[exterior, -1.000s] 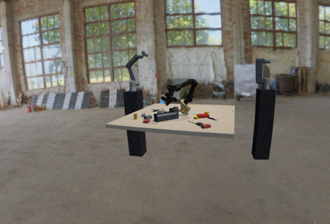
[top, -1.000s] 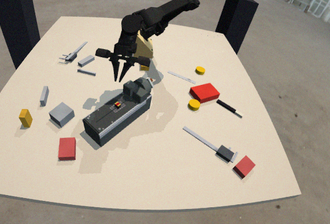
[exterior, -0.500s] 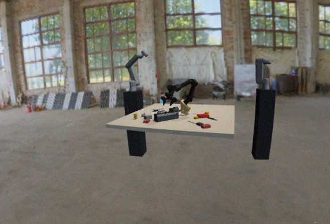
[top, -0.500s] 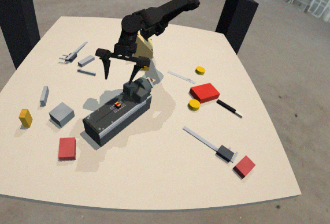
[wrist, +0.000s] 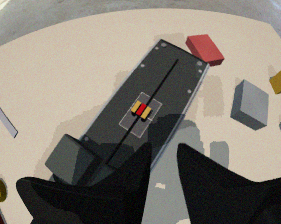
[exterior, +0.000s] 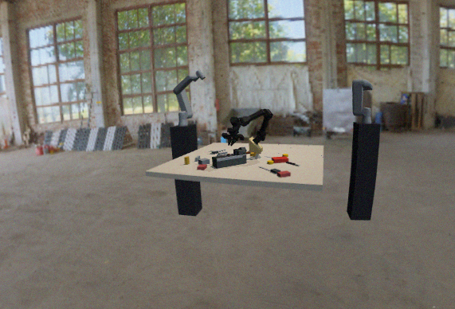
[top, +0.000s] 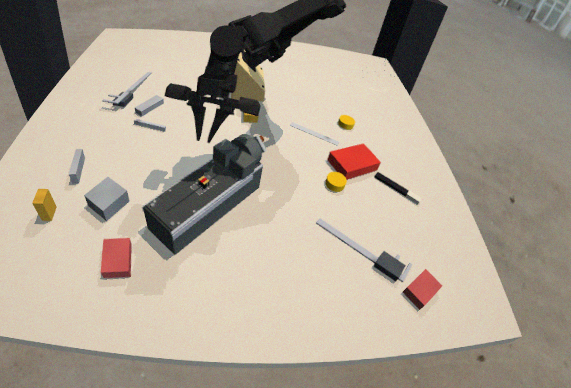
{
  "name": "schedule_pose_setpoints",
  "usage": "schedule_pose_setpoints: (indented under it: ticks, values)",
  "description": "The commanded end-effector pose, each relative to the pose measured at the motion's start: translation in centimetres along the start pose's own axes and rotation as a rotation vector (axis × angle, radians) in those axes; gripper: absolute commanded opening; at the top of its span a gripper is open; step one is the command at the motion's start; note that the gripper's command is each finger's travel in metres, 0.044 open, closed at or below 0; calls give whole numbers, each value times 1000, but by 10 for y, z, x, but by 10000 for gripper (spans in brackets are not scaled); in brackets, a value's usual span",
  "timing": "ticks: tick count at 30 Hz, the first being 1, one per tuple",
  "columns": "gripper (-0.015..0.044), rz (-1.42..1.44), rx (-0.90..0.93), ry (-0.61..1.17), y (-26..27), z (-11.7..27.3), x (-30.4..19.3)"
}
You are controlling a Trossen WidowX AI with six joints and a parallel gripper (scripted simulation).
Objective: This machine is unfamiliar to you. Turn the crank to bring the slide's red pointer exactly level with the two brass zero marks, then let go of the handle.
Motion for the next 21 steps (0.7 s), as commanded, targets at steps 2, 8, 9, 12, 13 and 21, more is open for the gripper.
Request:
schedule_pose_setpoints:
  ticks: [2, 8, 9, 12, 13, 21]
  values:
    - [0, 0, 0, 0, 0, 0, 0]
    - [0, 0, 0, 0, 0, 0, 0]
    - [0, 0, 0, 0, 0, 0, 0]
    - [0, 0, 1, 0, 0, 0, 0]
    - [0, 0, 1, 0, 0, 0, 0]
    - [26, 0, 1, 0, 0, 0, 0]
Point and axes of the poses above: the point midway between the two fingers, 35 mm back from their tips, its own z axis back along the fingers, its own y axis across the jaws, x = y × z, the point moved 1 cm from there along z, back along the fingers, and after that the axes turned 7 degrees about z, right-handed, at the moved point
